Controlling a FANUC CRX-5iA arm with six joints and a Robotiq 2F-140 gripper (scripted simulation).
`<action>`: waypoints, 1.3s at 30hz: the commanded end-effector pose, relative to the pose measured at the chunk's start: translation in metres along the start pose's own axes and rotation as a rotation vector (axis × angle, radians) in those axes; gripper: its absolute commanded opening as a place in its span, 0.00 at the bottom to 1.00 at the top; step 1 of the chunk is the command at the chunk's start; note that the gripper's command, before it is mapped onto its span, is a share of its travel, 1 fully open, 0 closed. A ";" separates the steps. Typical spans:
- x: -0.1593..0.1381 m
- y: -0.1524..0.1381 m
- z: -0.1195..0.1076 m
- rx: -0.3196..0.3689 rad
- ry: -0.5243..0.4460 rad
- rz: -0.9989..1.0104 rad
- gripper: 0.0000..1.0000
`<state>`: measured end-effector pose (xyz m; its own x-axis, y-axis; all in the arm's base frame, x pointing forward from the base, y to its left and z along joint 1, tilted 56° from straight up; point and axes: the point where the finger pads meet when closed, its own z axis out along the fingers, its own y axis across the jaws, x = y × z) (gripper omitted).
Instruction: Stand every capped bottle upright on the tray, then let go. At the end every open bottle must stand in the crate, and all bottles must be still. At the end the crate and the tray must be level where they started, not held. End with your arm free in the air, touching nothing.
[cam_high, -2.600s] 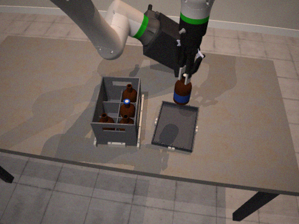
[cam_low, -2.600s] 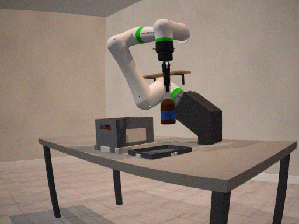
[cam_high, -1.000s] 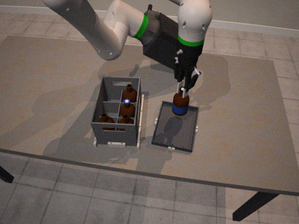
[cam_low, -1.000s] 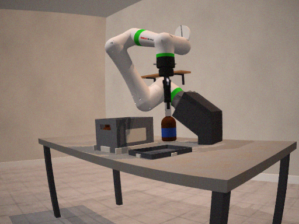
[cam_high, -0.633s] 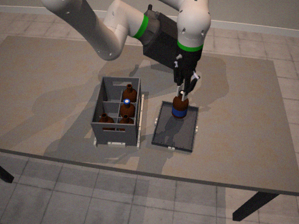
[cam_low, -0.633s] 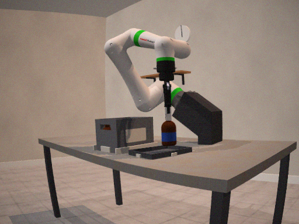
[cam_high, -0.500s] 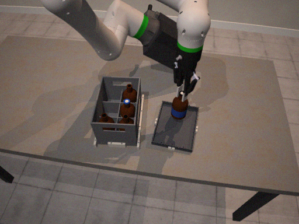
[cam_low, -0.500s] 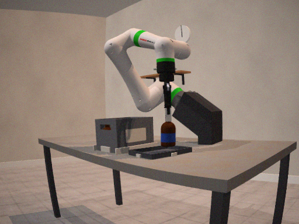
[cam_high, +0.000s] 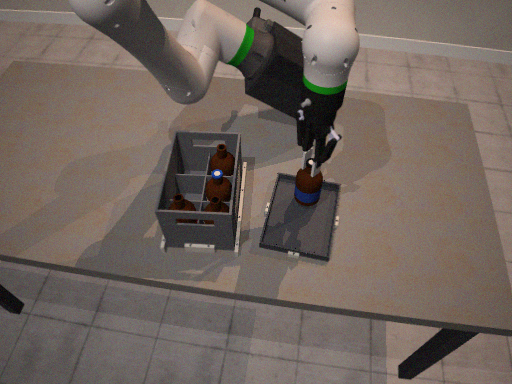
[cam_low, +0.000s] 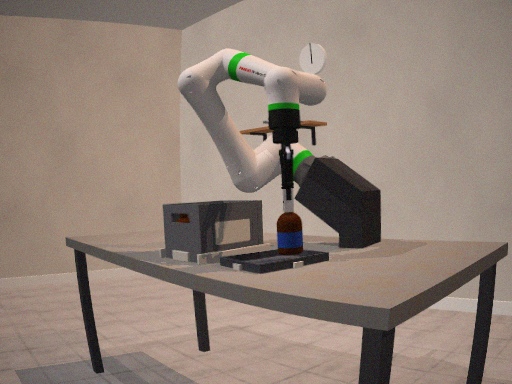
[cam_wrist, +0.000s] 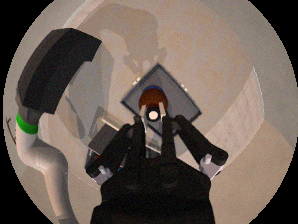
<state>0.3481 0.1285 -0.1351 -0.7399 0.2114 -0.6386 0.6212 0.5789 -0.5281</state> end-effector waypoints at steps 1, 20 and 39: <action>0.000 0.000 0.000 0.000 0.000 0.000 0.00; 0.000 0.000 0.007 0.000 0.000 0.000 0.00; 0.000 0.000 0.013 0.000 0.000 0.000 0.00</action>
<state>0.3515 0.1180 -0.1425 -0.7399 0.2113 -0.6387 0.6212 0.5789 -0.5281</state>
